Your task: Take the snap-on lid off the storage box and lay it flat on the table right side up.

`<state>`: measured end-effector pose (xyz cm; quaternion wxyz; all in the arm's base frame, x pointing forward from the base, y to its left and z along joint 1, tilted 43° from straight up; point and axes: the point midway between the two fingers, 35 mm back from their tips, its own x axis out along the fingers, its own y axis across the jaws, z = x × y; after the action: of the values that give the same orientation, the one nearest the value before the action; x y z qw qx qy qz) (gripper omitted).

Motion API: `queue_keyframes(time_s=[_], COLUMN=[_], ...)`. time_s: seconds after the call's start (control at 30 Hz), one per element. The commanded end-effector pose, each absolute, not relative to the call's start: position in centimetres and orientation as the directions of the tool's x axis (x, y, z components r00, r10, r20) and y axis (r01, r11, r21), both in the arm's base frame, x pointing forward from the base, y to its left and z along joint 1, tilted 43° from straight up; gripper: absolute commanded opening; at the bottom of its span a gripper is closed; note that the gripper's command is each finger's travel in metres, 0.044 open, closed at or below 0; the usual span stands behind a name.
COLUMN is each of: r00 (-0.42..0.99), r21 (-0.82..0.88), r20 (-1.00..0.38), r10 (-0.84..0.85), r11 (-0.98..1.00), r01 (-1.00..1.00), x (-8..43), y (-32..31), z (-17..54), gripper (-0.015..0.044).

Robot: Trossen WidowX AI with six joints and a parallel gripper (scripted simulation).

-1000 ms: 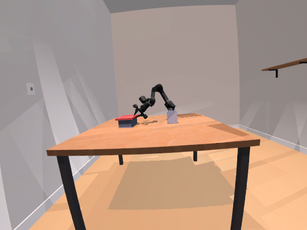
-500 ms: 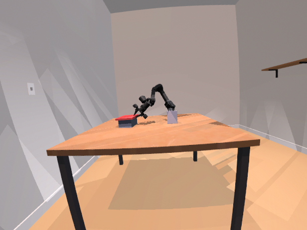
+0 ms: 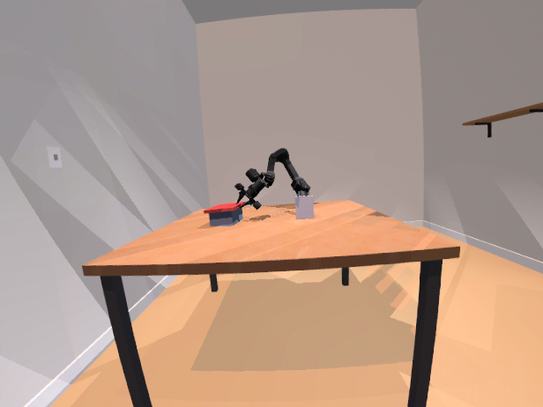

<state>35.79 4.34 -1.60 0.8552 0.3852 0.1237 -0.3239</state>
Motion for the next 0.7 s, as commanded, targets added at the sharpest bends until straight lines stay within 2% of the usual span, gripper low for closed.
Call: queue_keyframes(time_s=[0.0,0.67], r00=[0.763,0.763], r21=[0.585,0.582], r20=[-0.456,-0.457], r10=[-0.458,-0.456], r11=[0.492,0.496], r01=[0.645,0.645], x=[35.78,35.80], y=[4.61,4.82], z=[-1.36,-1.16], gripper=[0.0000,0.0000])
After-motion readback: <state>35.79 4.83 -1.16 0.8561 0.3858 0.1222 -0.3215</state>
